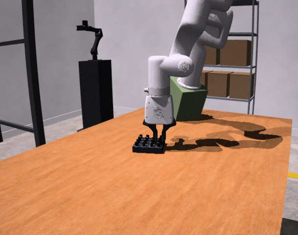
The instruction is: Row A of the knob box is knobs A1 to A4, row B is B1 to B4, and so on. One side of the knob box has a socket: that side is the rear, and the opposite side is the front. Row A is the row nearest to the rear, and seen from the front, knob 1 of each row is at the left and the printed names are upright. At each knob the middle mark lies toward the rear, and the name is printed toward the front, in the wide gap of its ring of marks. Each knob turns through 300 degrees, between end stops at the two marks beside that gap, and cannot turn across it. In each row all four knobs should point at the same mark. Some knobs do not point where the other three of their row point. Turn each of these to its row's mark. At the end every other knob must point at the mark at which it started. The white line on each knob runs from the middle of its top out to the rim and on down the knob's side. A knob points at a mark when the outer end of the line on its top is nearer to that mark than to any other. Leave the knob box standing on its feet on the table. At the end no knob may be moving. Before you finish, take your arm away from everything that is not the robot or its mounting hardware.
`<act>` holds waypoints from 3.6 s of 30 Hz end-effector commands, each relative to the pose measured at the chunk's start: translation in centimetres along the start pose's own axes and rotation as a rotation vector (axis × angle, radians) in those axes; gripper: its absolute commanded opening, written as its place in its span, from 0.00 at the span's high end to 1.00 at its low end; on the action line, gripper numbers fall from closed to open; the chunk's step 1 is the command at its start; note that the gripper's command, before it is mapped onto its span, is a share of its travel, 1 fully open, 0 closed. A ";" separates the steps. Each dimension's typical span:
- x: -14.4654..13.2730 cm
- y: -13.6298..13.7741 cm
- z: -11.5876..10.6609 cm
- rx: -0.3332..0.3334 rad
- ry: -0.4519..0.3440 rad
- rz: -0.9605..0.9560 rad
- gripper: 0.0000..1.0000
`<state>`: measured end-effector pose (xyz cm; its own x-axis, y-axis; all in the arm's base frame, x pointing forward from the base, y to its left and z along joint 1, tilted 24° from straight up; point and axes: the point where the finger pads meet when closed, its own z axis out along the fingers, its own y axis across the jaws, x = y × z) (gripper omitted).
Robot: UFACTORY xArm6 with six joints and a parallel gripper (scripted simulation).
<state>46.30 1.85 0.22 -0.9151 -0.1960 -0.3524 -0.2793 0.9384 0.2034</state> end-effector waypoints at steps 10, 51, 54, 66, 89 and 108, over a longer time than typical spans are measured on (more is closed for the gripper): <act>-0.2 0.0 -3.0 0.001 -0.003 -0.001 0.81; -0.2 0.0 -3.6 0.001 -0.004 0.380 0.81; -0.2 0.0 -3.6 0.000 -0.004 0.447 0.81; -0.2 0.0 -3.8 0.000 -0.004 0.701 0.81; -0.2 0.0 -4.1 -0.001 -0.004 1.195 0.81; -0.2 0.0 -4.4 -0.002 -0.004 1.601 0.81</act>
<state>45.11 0.65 4.07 -0.3712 0.9133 0.1679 0.8737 0.2823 0.3961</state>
